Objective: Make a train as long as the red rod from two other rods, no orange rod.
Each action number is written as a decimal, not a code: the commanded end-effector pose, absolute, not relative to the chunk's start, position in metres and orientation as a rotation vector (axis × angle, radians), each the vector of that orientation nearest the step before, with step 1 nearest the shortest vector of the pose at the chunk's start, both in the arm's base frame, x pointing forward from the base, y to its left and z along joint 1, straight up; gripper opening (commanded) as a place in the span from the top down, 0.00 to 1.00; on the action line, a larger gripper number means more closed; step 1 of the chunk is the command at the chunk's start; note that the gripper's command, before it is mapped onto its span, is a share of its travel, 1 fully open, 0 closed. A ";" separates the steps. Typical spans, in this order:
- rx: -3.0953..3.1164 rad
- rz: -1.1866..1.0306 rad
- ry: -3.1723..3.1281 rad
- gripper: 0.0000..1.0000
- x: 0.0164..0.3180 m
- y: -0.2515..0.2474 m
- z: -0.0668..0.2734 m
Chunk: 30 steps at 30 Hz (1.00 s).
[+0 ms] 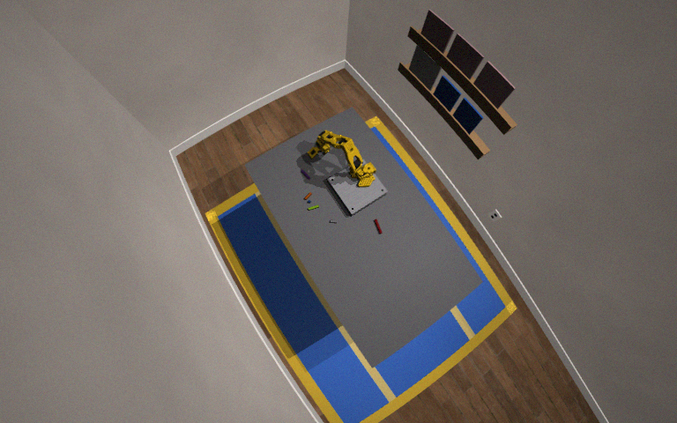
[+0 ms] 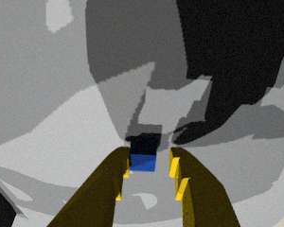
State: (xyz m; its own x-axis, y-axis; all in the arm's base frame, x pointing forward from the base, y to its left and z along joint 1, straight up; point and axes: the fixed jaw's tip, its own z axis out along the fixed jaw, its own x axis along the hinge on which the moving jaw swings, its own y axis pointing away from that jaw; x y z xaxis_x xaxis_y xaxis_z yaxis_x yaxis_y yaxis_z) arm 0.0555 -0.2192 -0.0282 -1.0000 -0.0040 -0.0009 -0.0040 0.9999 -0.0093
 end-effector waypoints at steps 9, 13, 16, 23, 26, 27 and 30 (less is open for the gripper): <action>-0.002 0.002 3.142 0.84 0.057 -0.217 -0.031; -0.002 0.002 3.142 0.83 0.057 -0.217 -0.031; -0.002 0.002 3.142 0.83 0.057 -0.217 -0.031; -0.002 0.002 3.142 0.83 0.057 -0.215 -0.031; -0.002 0.002 3.142 0.83 0.057 -0.212 -0.030; -0.002 0.002 3.142 0.83 0.057 -0.211 -0.029; -0.002 0.002 3.142 0.83 0.057 -0.210 -0.029</action>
